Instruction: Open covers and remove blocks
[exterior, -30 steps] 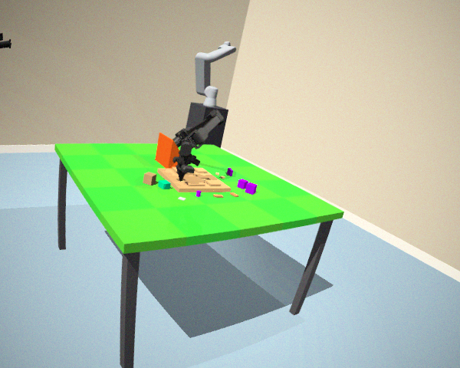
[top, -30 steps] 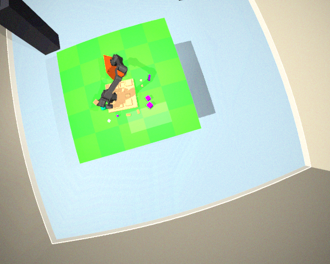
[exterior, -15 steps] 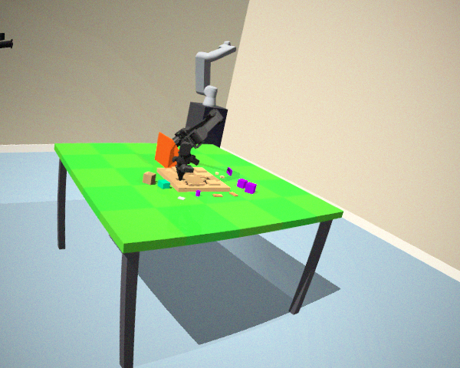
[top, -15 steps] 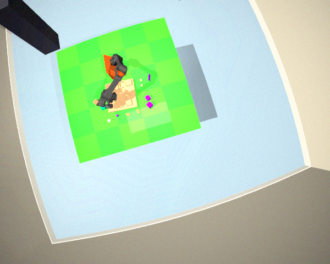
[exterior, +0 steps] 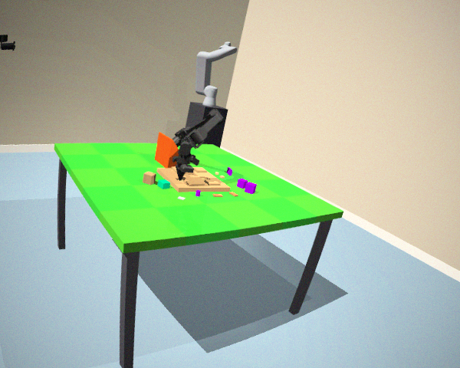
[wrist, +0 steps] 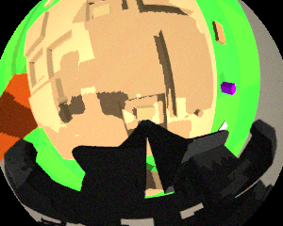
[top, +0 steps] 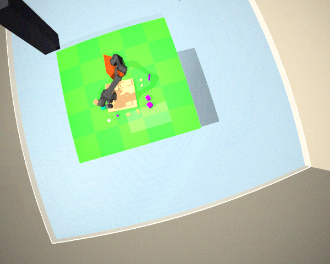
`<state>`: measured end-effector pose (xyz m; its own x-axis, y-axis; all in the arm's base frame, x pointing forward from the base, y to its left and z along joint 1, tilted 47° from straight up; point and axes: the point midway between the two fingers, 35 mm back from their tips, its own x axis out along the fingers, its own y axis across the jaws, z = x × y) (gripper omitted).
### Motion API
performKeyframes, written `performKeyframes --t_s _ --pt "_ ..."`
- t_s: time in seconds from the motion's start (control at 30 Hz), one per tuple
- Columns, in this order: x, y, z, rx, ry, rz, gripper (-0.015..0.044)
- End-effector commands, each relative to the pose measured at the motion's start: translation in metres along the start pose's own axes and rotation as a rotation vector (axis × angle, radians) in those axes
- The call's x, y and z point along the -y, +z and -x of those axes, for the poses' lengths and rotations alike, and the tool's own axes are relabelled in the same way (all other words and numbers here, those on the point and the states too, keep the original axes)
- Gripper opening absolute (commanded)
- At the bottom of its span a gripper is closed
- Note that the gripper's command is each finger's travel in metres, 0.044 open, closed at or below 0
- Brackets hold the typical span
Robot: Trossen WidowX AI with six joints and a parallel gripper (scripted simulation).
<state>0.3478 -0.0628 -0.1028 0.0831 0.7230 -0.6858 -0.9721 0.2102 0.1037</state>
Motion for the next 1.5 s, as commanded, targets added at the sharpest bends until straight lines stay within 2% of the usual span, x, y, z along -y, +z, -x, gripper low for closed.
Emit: performKeyframes --t_s 0.0,0.3,0.37,0.5,0.67,1.47 --pt "0.000 0.002 0.003 -0.001 0.001 0.002 0.0000" --pt "0.001 0.008 0.012 -0.002 0.004 0.002 0.0000" --pt "0.000 0.005 0.011 0.002 0.008 -0.007 0.0053" --pt "0.001 0.007 0.038 -0.002 0.006 -0.003 0.0144" --pt "0.001 0.009 0.063 -0.004 0.005 0.002 0.0144" --pt "0.001 0.008 0.056 -0.005 0.004 -0.289 0.0144"
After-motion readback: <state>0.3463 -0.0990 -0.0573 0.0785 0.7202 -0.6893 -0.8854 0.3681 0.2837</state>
